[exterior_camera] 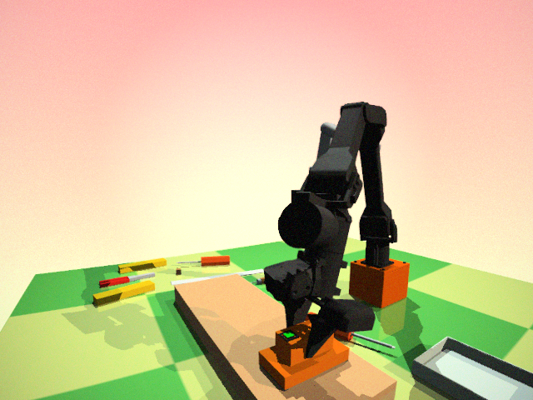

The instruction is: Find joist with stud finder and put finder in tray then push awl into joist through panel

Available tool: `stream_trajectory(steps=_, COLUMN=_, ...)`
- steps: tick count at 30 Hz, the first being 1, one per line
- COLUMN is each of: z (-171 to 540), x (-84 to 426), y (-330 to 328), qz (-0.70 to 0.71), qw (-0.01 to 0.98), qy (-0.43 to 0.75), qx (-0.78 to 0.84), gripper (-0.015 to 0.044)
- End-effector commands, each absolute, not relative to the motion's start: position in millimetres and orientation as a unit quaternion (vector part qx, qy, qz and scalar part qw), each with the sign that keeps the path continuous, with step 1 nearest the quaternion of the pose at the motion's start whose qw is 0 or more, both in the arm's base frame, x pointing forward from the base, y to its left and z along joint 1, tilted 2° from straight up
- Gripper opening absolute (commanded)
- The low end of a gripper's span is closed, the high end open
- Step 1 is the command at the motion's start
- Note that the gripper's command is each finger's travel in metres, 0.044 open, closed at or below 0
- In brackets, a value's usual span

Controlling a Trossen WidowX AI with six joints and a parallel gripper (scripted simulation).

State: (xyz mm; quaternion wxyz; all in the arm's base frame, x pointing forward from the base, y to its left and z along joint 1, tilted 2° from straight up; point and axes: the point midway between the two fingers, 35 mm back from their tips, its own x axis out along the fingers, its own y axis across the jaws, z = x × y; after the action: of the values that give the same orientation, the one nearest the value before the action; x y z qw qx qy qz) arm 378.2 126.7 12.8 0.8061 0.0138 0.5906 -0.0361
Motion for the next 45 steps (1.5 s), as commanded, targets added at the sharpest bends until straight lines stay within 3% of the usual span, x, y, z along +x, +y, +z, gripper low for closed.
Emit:
stream_trajectory(steps=1, z=12, x=375, y=113, qz=-0.037, qw=0.805, qy=0.592, qx=0.013, gripper=0.0000)
stream_trajectory(steps=45, z=14, x=368, y=8, qz=-0.040, qw=0.805, qy=0.592, qx=0.009, gripper=0.0000)
